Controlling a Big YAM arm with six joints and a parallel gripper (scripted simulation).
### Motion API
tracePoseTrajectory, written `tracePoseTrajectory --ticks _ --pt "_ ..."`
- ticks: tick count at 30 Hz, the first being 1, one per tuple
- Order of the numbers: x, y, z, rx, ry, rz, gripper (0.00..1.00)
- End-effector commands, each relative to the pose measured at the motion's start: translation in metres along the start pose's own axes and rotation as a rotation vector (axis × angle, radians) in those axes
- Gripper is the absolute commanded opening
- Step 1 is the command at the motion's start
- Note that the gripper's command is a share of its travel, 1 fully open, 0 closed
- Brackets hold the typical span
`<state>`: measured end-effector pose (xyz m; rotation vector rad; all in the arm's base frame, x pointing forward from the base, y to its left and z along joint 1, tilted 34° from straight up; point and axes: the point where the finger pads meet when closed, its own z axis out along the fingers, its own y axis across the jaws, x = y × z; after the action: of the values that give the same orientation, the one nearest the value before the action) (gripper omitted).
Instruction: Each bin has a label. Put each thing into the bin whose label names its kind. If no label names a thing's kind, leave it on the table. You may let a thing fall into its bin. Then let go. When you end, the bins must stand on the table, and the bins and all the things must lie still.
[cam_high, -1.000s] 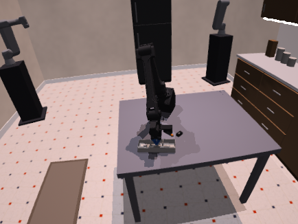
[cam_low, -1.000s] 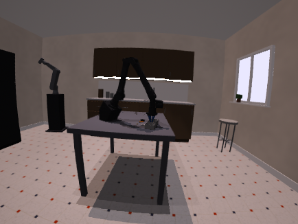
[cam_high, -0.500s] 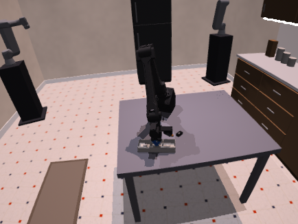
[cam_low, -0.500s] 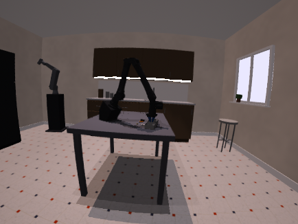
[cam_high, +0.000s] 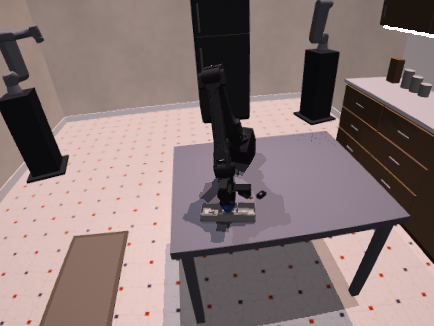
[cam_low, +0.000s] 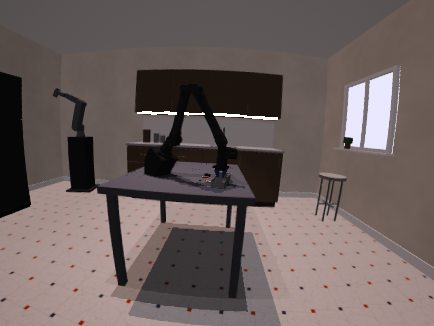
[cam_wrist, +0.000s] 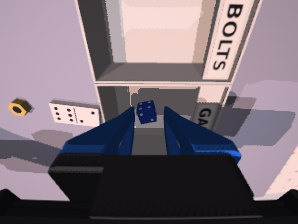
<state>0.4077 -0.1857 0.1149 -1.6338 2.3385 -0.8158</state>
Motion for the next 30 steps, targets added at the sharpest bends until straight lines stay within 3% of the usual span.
tracePoseTrajectory --ticks 1,7,9,30 --pt "0.007 -0.025 -0.006 0.051 0.005 0.008 0.3" --pt "0.007 -0.026 -0.006 0.051 0.005 0.008 0.3" --pt "0.007 -0.027 -0.019 0.057 0.003 0.008 0.3" --pt "-0.001 -0.028 -0.045 0.063 -0.005 0.008 0.3"
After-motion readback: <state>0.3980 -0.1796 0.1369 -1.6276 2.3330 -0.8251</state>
